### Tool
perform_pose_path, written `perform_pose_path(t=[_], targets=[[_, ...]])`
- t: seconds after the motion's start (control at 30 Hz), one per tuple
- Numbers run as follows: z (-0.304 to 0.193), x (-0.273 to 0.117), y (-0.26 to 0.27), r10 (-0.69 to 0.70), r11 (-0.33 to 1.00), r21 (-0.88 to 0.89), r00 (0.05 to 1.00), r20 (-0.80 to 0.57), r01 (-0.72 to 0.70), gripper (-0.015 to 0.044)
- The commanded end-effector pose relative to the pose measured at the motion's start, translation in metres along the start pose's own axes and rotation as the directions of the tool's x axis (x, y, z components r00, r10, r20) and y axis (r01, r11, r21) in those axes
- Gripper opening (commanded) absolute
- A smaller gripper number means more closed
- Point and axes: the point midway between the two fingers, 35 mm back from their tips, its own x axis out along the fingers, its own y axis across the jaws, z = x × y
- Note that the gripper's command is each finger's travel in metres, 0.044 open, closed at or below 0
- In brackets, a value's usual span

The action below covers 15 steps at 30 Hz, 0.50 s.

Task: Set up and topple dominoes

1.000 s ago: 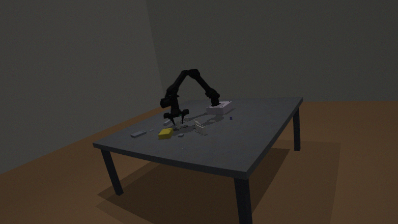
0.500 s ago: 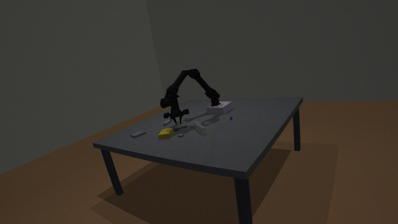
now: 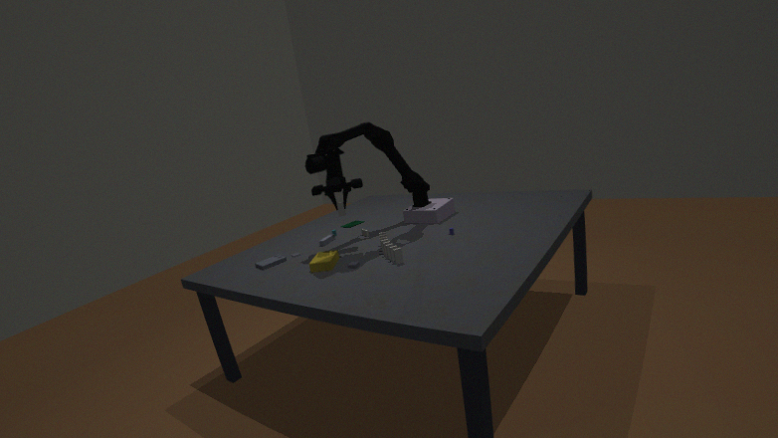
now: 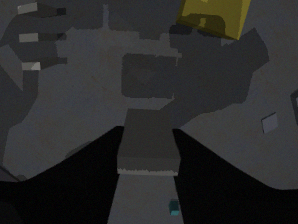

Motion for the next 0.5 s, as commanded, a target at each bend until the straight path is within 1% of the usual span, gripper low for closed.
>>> perform_pose_path(t=[0.0, 0.17, 0.33, 0.4, 0.47], targets=[[-0.001, -0.003, 0.009, 0.013, 1.000, 0.001, 1.000, -0.011, -0.013, 0.0107], [0.001, -0.007, 0.063, 0.017, 1.000, 0.001, 1.000, -0.011, -0.017, 0.0107], [-0.009, -0.005, 0.118, 0.020, 1.000, 0.001, 1.000, -0.012, -0.020, 0.0107], [-0.013, -0.003, 0.131, 0.021, 1.000, 0.001, 1.000, -0.013, -0.021, 0.0107], [-0.014, -0.002, 0.133, 0.021, 1.000, 0.001, 1.000, -0.013, -0.021, 0.0107]])
